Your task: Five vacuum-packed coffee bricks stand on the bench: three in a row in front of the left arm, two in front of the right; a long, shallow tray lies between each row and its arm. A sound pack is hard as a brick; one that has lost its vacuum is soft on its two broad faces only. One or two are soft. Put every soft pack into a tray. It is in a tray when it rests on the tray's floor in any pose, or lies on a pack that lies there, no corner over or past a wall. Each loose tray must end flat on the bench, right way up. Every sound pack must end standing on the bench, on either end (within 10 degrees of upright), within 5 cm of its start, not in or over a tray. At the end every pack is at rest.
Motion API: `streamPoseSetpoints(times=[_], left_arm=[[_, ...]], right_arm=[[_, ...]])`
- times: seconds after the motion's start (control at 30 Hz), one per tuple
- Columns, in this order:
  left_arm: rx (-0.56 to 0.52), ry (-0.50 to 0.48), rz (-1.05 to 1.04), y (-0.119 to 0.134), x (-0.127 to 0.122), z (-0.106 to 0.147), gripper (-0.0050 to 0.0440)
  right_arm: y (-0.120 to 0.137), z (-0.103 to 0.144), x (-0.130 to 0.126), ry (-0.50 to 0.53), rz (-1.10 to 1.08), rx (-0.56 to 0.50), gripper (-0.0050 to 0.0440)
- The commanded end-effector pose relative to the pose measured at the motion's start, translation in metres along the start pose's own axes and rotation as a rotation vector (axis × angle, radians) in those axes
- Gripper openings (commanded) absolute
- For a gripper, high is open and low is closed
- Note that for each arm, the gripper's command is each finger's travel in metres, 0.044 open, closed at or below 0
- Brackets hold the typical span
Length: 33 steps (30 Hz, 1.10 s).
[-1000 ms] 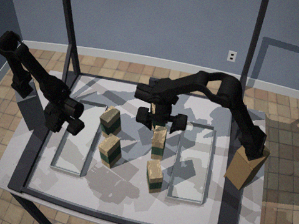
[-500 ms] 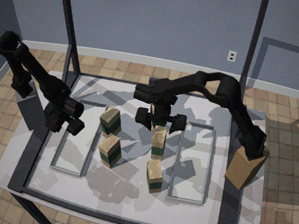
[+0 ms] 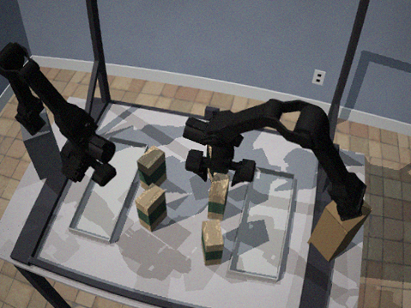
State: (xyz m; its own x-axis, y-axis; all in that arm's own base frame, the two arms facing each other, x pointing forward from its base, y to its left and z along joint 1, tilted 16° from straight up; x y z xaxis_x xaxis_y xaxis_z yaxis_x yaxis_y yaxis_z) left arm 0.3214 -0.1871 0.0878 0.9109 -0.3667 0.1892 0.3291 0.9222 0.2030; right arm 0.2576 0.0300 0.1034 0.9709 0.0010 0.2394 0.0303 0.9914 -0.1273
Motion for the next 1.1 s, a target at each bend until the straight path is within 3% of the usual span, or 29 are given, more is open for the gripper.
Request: streamPoseSetpoints(times=[0.0,1.07], left_arm=[[-0.005,-0.011,-0.001,0.000,0.002,-0.002,0.0358],[-0.004,-0.011,-0.001,0.000,0.002,-0.039,0.0358]], right_arm=[[0.000,0.004,0.003,-0.020,0.001,0.007,0.0353],[0.000,0.004,0.003,-0.020,0.001,0.007,0.0353]])
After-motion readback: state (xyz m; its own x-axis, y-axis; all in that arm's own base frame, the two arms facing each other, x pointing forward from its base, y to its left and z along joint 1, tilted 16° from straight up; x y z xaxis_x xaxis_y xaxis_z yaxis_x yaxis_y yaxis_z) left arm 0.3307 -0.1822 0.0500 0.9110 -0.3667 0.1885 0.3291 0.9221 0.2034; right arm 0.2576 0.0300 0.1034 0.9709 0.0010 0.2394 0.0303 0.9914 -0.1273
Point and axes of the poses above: on each arm, the point midway between the two fingers, 35 mm back from their tips, its own z axis back along the fingers, its own x axis across the jaws, y = z × x, the point moved 8 cm from there along z, back along the fingers, and after that the axes turned 3 degrees about -z, right-handed, at the moved point
